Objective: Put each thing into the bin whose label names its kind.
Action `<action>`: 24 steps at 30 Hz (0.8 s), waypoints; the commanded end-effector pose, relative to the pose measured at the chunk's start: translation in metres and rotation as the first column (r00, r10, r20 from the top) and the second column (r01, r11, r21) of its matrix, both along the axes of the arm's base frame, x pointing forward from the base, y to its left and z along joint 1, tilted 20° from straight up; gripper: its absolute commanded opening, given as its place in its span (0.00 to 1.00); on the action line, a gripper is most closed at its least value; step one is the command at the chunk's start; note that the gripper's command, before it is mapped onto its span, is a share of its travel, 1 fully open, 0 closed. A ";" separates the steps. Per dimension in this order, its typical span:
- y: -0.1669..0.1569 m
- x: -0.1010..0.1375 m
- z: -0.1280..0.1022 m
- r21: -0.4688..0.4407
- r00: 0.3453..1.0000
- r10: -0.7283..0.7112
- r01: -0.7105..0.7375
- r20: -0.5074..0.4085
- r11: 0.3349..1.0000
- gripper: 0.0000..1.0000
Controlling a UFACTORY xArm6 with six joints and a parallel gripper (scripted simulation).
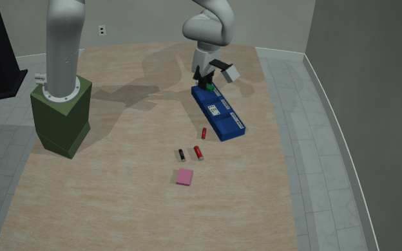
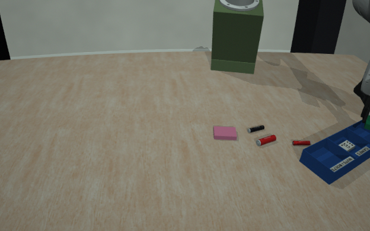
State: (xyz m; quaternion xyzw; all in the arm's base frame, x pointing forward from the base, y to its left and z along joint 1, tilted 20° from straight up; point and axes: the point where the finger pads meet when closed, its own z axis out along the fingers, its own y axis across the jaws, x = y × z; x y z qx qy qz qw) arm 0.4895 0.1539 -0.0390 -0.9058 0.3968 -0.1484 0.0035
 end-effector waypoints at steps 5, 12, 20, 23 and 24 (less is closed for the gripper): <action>0.001 0.002 0.002 0.077 0.964 -0.262 0.259 0.039 0.963 0.00; 0.000 0.002 0.002 0.119 0.917 -0.395 0.387 0.054 0.914 0.00; 0.001 0.002 0.002 0.139 0.887 -0.456 0.444 0.069 0.885 0.00; 0.001 0.001 0.002 0.139 0.887 -0.456 0.444 0.069 0.885 0.00; 0.001 0.001 0.001 0.139 0.887 -0.456 0.444 0.069 0.885 0.00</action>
